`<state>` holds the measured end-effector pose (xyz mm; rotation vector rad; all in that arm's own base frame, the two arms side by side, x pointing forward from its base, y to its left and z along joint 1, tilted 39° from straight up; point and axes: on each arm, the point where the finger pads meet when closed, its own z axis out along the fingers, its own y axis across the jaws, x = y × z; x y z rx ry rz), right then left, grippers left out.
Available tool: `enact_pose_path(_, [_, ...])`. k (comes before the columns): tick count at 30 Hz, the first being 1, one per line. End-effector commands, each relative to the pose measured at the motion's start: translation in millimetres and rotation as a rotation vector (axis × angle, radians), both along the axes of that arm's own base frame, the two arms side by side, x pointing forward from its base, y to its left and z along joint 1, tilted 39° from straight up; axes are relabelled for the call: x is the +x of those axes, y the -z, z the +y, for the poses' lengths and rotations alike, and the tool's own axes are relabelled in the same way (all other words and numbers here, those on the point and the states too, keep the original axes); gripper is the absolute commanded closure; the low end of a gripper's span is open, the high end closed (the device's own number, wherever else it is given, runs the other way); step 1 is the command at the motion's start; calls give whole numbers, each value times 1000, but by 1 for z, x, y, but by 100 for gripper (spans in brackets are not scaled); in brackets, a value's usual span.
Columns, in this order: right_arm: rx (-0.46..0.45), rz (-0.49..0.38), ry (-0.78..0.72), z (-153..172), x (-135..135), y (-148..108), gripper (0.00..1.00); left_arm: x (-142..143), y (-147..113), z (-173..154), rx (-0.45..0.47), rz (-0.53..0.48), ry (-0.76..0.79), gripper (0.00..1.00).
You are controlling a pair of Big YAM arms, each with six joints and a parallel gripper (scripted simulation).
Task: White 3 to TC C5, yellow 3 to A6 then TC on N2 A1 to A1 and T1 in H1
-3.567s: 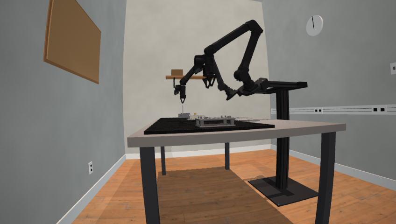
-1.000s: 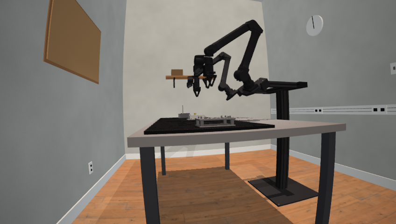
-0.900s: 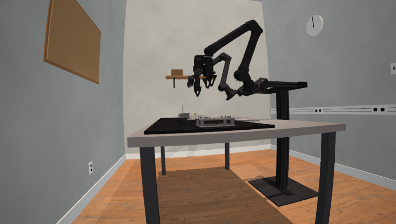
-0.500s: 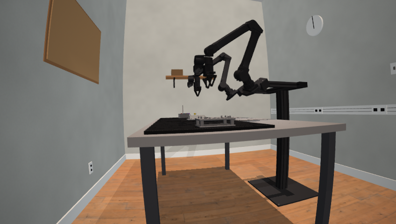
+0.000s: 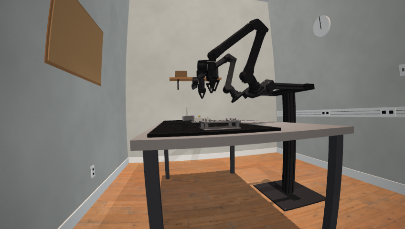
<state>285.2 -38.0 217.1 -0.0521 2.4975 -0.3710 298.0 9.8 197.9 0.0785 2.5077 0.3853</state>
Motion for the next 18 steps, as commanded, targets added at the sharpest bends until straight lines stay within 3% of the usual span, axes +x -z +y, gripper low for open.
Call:
enact_pose_path(1, [5, -23, 8, 0, 4, -13, 76, 7, 8, -13, -22, -12, -18, 0])
enact_pose_path(18, [5, -23, 8, 0, 4, -13, 76, 32, 36, -60, -26, -22, -17, 0])
